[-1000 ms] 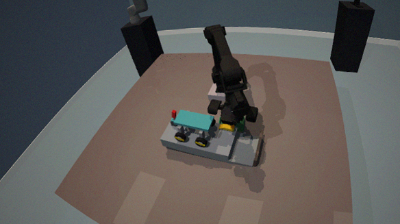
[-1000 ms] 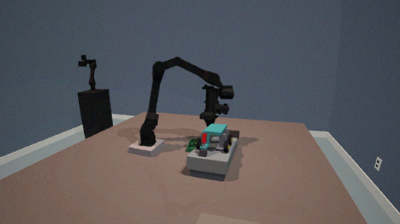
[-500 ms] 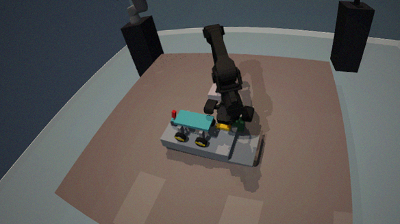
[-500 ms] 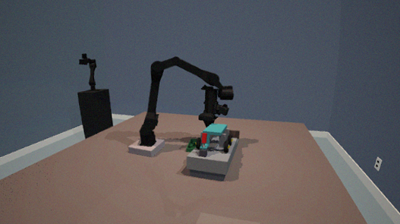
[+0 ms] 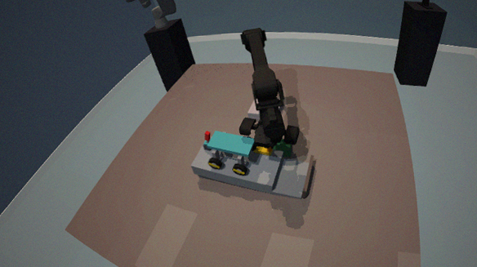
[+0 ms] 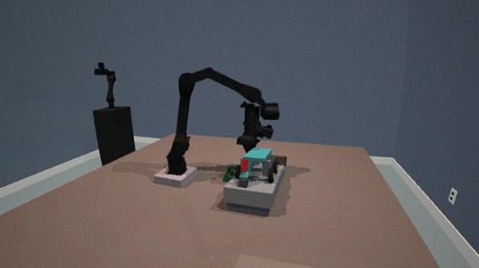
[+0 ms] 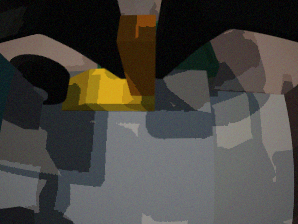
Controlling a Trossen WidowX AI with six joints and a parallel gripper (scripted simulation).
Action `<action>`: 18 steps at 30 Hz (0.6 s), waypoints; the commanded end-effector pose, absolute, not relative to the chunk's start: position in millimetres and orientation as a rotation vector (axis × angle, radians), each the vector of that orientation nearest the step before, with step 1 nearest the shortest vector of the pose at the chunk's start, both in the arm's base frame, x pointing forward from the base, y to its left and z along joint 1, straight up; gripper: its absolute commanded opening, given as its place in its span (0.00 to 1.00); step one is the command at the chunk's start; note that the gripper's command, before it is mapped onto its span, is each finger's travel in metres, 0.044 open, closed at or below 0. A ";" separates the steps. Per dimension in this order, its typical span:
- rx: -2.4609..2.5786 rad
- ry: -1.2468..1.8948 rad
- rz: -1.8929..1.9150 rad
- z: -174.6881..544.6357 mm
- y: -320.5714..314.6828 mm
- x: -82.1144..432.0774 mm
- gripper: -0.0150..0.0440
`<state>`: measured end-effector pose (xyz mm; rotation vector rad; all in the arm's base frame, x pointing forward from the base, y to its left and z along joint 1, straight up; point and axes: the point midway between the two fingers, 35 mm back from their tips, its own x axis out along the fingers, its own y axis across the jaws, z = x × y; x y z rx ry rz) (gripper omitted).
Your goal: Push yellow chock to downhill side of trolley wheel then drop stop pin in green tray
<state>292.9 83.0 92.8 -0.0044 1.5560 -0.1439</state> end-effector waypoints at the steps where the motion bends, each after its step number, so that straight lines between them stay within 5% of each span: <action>1: -0.012 1.552 -0.145 94.1 77.9 292.3 0.25; 14: -0.003 1.556 -0.140 93.3 79.8 292.5 0.25; 18: -0.003 1.556 -0.140 93.3 79.8 292.5 0.43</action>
